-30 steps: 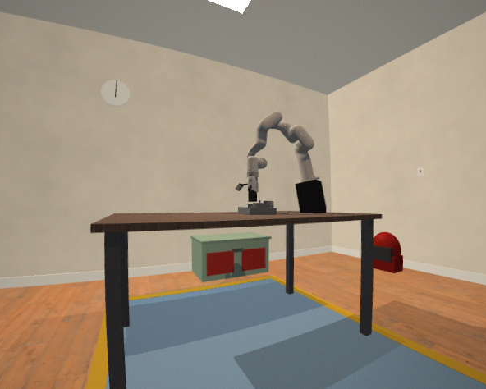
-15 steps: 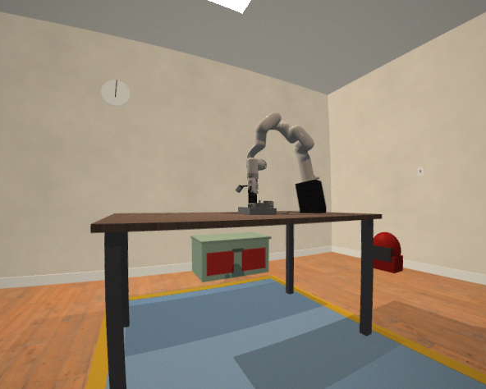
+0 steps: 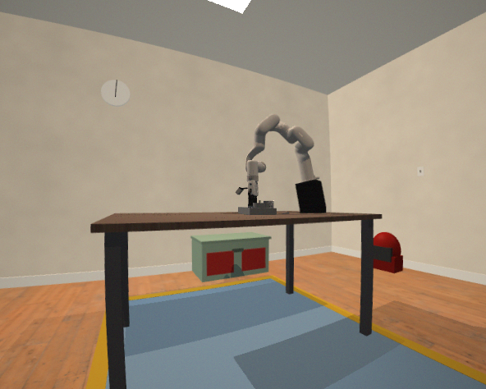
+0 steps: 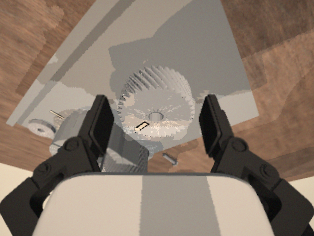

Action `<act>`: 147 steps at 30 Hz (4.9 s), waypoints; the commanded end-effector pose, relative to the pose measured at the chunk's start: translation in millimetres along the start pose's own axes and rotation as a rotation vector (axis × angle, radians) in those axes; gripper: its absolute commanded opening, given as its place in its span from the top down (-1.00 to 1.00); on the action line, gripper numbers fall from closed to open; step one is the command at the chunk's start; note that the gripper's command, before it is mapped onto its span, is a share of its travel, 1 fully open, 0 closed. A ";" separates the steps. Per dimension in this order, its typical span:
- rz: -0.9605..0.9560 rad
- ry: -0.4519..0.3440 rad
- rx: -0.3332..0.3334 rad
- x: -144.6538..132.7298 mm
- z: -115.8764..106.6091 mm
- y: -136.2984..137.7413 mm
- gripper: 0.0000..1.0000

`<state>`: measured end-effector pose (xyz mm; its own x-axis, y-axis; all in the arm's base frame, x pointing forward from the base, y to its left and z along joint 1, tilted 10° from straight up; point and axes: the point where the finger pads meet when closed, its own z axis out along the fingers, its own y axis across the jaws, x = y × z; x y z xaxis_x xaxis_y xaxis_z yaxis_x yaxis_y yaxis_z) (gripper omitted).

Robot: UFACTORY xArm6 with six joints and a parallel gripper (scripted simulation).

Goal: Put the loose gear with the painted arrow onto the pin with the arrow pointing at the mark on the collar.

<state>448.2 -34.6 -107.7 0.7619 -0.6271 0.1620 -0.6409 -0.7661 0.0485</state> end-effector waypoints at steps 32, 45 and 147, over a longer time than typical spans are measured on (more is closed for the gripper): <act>0.000 0.003 0.002 1.2 10.1 -0.8 -0.86; 0.000 0.003 0.002 1.2 10.1 -0.8 1.00; 0.000 0.003 0.002 0.9 -65.8 -0.7 1.00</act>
<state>441.7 -25.6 -44.9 0.7619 -0.6271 0.1623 -0.6410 -0.7660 0.0492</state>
